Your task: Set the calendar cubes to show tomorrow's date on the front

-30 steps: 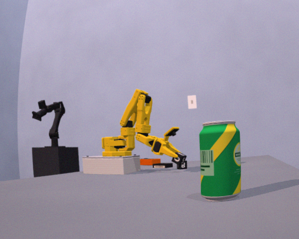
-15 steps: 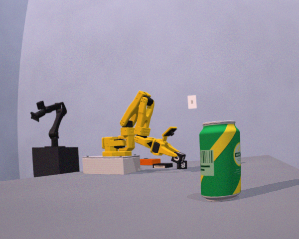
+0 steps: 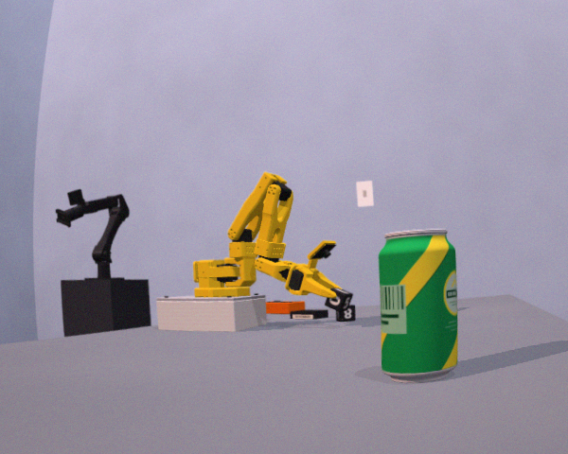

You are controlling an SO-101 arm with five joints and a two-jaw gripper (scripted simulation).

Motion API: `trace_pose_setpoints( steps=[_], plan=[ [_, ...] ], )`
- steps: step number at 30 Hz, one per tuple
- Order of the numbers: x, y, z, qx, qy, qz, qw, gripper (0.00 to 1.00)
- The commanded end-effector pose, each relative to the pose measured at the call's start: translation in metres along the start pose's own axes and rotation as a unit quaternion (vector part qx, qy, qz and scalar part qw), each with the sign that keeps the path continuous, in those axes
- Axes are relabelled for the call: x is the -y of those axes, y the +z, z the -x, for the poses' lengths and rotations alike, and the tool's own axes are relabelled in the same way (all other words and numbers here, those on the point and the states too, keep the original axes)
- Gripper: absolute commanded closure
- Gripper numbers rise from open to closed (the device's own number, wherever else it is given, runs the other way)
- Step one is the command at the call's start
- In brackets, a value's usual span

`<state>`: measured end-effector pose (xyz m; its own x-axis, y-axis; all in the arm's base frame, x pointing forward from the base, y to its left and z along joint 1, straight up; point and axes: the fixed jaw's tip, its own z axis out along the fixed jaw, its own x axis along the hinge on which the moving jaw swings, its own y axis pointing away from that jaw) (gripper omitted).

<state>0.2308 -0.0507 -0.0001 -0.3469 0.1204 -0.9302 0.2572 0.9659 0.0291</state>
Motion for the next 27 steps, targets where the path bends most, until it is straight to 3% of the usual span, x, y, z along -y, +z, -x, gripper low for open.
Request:
trace_pose_setpoints(
  steps=[1,27],
  plan=[
    [-0.0011,-0.0039,-0.0030,-0.006,-0.012,0.002,1.000,1.00],
    [-0.0010,-0.0019,-0.0083,-0.006,-0.012,0.002,1.000,1.00]
  ],
)
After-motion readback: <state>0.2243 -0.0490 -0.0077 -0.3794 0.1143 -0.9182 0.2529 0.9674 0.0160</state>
